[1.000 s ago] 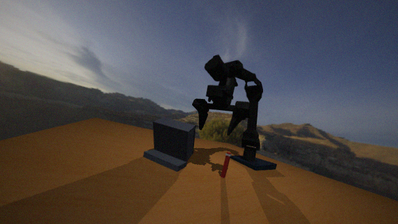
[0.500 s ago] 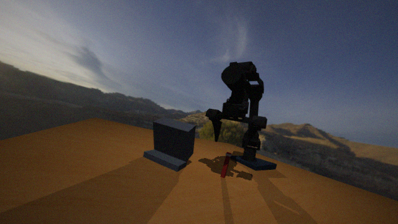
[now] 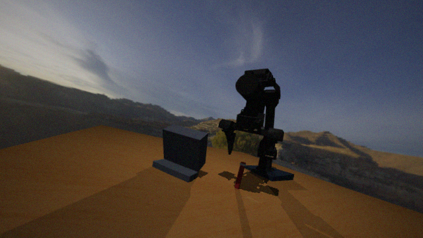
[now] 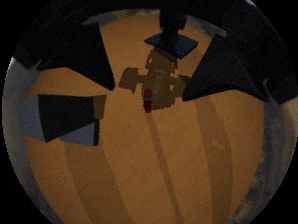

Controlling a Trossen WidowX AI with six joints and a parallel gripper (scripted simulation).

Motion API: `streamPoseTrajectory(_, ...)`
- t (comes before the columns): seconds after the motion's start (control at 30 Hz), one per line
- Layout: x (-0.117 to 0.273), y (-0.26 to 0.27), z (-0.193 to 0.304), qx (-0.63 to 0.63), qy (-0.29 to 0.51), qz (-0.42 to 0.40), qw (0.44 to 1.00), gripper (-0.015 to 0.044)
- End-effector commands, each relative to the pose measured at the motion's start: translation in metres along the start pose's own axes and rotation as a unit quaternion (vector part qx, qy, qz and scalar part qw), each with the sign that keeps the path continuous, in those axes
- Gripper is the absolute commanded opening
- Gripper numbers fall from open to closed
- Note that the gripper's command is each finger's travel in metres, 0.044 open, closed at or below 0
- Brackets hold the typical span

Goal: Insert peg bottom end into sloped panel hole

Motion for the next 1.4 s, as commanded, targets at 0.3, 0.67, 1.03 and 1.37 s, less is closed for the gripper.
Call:
streamPoseTrajectory(0.3, -0.025, 0.000, 0.002, -0.001, 0.006, 0.002, 1.000, 0.0440)
streamPoseTrajectory(0.67, -0.043, 0.000, 0.003, -0.001, 0.007, 0.002, 1.000, 0.0440)
streamPoseTrajectory(1.03, -0.053, 0.000, 0.004, -0.001, 0.007, 0.002, 1.000, 0.0440)
streamPoseTrajectory(1.37, -0.050, 0.000, 0.002, -0.003, 0.003, 0.000, 1.000, 0.0256)
Point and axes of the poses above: the point midway between the two fingers, 35 mm back from their tips, its own x axis back along the fingers, its own y axis across the jaws, z = x × y, the point moved 7 cm from there along x, back along the fingers, and after that the axes turned 2 degrees about -x, right-handed, at the moved point
